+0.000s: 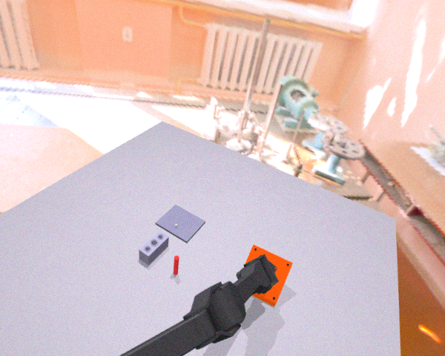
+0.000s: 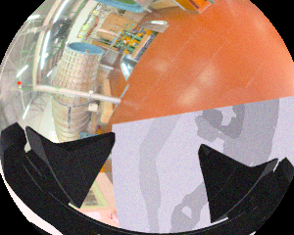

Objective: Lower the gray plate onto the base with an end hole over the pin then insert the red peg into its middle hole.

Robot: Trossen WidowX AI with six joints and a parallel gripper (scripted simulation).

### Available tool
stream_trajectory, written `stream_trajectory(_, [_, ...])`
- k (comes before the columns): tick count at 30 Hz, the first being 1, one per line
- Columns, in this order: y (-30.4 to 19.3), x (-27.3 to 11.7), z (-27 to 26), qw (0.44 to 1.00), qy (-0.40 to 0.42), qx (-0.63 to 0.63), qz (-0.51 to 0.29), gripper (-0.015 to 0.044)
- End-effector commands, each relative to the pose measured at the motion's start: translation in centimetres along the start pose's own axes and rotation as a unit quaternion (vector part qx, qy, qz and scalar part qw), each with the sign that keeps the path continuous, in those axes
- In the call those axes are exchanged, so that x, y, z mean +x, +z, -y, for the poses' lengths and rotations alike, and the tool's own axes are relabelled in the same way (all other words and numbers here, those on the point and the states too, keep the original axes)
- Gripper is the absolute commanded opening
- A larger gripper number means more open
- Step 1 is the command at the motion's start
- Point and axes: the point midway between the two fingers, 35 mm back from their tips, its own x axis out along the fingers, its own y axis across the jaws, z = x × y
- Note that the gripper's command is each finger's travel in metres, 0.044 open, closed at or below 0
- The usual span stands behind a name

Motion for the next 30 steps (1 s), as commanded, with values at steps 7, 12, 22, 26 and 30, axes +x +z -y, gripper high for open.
stream_trajectory(7, [-0.6, -2.8, 5.4, 0.996, -0.083, -0.008, 0.016, 0.044])
stream_trajectory(12, [-1.7, -6.3, 10.0, 0.988, -0.149, -0.023, 0.02, 0.044])
stream_trajectory(22, [-8.1, -17.7, 19.7, 0.95, -0.31, -0.028, -0.007, 0.044])
stream_trajectory(26, [-12.1, -23.1, 22.1, 0.931, -0.362, -0.043, -0.03, 0.044])
stream_trajectory(30, [-16.6, -27.8, 23.4, 0.914, -0.397, -0.054, -0.062, 0.044])
